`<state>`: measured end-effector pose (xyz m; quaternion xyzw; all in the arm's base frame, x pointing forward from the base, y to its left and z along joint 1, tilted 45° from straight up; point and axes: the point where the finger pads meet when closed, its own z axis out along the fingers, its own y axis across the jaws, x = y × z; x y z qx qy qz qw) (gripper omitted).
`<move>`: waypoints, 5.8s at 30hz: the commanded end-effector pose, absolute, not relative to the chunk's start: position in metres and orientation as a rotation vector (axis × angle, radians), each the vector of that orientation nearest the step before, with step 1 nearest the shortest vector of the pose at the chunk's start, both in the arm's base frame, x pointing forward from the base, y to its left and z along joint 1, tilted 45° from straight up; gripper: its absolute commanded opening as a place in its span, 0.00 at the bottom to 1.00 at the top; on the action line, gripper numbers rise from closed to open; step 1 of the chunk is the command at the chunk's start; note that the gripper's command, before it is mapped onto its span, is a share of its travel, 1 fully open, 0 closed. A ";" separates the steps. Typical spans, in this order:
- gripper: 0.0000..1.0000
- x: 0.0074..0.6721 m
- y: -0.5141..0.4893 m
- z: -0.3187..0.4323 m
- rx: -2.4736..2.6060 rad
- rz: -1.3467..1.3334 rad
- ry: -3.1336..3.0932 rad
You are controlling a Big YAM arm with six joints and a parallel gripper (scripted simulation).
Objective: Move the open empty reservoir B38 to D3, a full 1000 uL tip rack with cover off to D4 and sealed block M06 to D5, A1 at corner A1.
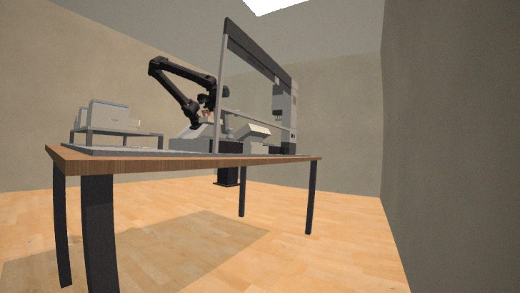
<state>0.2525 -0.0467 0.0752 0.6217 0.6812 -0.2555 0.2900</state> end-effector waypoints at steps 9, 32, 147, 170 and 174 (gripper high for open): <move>0.00 0.269 -0.022 0.103 1.671 -0.611 1.789; 0.00 0.266 -0.008 0.118 1.674 -0.611 1.788; 0.00 0.251 -0.012 0.111 1.665 -0.636 1.799; 0.00 0.252 -0.015 0.111 1.320 -0.811 2.149; 0.00 0.252 -0.015 0.111 1.243 -0.842 2.212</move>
